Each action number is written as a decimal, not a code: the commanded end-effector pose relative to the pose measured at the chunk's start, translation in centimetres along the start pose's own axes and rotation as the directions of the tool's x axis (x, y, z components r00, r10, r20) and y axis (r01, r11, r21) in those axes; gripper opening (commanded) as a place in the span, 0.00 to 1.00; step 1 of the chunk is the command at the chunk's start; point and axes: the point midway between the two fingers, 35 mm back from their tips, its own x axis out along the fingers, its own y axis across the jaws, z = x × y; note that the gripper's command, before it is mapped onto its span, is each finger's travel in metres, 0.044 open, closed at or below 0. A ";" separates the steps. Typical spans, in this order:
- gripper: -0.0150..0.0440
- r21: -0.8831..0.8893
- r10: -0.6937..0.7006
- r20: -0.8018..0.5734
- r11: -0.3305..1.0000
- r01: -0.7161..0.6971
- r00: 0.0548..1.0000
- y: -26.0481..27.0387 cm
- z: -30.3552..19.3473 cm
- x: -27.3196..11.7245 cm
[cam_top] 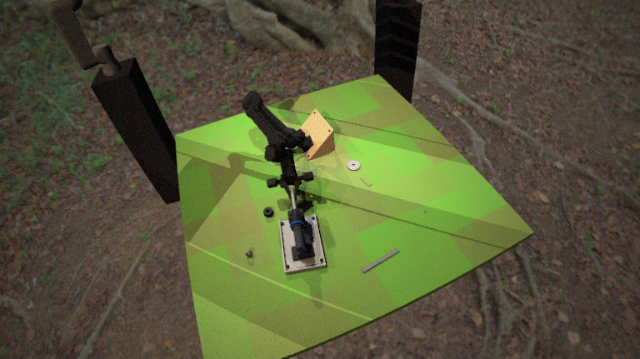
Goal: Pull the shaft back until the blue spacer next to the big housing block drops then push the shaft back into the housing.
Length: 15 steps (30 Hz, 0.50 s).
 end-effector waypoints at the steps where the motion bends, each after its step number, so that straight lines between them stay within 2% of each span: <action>1: 0.25 -0.002 -0.002 -0.001 1.000 0.002 1.000 0.0 0.0 0.0; 15: 0.25 -0.002 -0.002 -0.001 1.000 0.002 1.000 0.0 0.1 -0.2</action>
